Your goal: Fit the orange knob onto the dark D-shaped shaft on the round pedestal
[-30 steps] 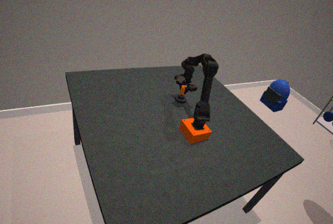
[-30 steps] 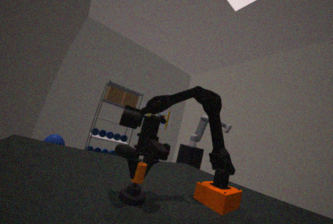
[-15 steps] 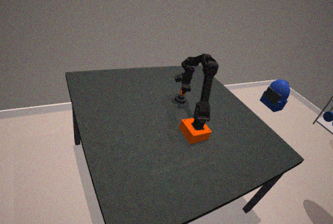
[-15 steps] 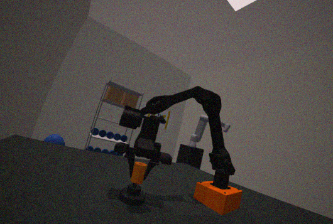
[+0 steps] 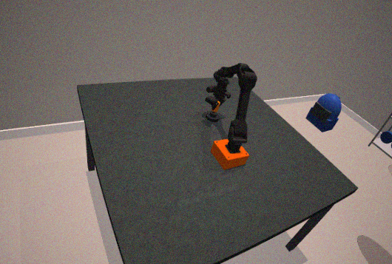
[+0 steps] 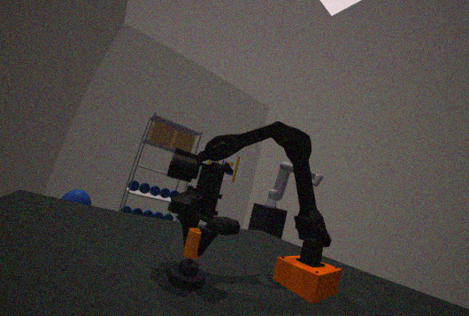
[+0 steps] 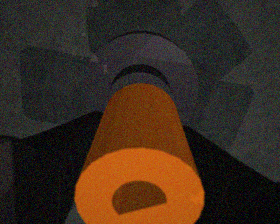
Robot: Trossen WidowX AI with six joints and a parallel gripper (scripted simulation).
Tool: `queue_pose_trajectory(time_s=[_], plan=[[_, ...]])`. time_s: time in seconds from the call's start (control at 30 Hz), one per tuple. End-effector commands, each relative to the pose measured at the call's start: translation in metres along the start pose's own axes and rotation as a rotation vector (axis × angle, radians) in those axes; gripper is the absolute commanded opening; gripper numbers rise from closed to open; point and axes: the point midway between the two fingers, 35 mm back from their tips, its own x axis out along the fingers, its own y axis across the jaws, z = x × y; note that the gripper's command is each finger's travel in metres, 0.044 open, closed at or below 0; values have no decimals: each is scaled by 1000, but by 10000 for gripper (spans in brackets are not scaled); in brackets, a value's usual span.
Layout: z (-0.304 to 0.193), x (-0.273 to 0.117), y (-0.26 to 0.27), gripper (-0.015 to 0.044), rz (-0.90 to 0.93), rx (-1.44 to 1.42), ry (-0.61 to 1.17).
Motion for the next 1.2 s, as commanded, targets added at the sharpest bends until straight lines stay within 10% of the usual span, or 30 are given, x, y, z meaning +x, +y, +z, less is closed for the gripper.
queue_pose_trajectory(time_s=[0.0,1.17], plan=[[5,-5,0,0,-4,663,-6],[-1,-2,-1,0,-4,663,-6]])
